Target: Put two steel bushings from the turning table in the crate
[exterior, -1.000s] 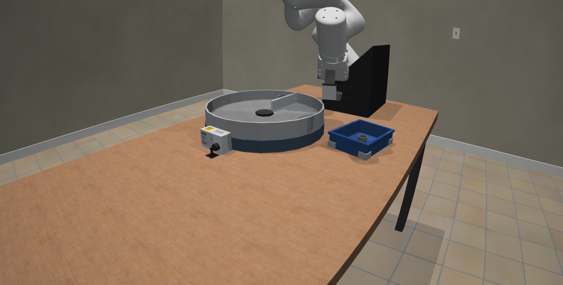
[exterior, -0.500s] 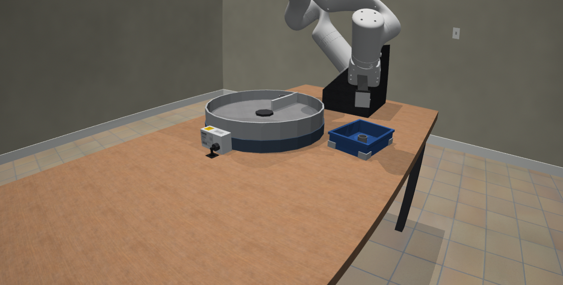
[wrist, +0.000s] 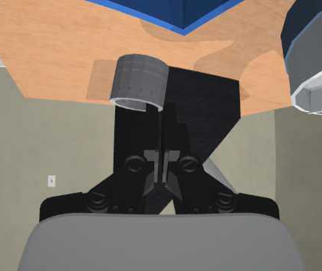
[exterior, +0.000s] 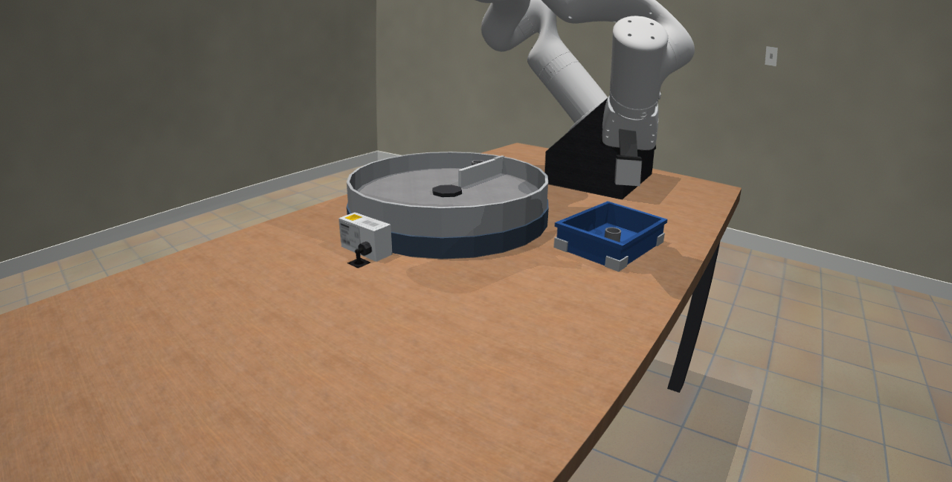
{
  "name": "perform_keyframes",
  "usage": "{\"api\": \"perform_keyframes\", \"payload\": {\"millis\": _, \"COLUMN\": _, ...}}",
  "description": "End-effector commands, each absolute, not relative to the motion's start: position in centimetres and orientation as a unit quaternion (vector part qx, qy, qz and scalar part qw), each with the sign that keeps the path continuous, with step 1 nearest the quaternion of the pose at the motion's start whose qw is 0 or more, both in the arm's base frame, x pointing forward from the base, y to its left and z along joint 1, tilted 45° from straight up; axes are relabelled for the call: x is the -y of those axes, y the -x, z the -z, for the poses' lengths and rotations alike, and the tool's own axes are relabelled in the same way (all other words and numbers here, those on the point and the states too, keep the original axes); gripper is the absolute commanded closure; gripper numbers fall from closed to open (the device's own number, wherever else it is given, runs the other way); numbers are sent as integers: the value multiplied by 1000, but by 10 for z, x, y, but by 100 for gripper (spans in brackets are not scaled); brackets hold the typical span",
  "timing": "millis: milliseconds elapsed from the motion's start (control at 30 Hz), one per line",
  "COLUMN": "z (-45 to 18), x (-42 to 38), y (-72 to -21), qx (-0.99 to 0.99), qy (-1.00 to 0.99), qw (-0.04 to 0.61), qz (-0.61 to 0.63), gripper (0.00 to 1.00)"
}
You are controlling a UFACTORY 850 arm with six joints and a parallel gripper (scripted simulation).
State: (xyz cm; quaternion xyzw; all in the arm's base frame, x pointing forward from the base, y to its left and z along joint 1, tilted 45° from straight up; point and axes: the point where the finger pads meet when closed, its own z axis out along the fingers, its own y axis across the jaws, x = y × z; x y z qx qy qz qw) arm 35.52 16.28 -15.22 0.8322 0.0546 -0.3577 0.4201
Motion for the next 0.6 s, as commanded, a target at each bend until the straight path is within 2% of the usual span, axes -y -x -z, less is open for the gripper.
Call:
{"api": "perform_keyframes", "payload": {"millis": 0, "z": 152, "x": -164, "y": -356, "qx": -55, "qy": -833, "qw": 420, "qz": 357, "gripper": 100}}
{"api": "perform_keyframes", "payload": {"millis": 567, "z": 164, "x": -152, "y": -357, "qx": -55, "qy": -833, "qw": 420, "qz": 357, "gripper": 100}}
